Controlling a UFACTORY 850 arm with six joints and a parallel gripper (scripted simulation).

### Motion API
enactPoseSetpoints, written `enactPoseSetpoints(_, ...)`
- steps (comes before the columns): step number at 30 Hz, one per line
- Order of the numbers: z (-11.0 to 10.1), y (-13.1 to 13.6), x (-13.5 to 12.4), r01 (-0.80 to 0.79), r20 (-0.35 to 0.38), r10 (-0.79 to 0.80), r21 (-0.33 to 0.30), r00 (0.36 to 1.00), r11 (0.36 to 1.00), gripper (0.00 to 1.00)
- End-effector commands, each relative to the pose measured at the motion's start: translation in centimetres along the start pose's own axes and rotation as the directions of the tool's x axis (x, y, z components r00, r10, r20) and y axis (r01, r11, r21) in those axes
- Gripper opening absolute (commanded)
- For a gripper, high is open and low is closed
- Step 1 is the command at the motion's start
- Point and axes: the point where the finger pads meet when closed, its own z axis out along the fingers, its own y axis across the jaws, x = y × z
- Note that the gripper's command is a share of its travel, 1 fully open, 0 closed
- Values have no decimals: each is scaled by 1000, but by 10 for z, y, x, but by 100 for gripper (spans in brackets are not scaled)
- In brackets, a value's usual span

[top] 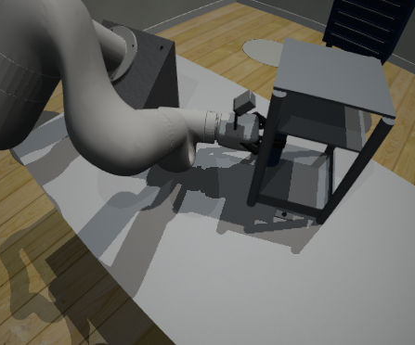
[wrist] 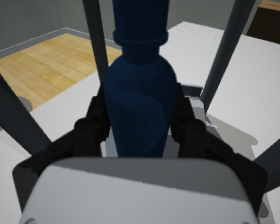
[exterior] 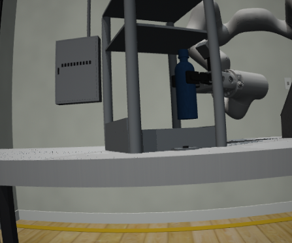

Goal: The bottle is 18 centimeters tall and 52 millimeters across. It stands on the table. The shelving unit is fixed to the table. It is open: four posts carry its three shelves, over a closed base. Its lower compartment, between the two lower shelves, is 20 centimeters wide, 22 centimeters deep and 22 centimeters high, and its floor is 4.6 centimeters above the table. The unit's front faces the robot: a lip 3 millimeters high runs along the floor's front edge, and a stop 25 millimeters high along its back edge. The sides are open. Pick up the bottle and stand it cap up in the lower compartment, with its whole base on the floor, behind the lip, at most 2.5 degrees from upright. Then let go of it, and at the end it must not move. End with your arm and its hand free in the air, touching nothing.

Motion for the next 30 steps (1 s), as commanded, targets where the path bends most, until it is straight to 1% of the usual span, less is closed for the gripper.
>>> enactPoseSetpoints(1, 5, 0, 0, 0, -1, 0, 0, 1000, 1000, 0)
enactPoseSetpoints(10, 10, 0, 0, 0, -1, 0, 0, 1000, 1000, 0)
enactPoseSetpoints(30, 10, 0, 0, 0, -1, 0, 0, 1000, 1000, 0)
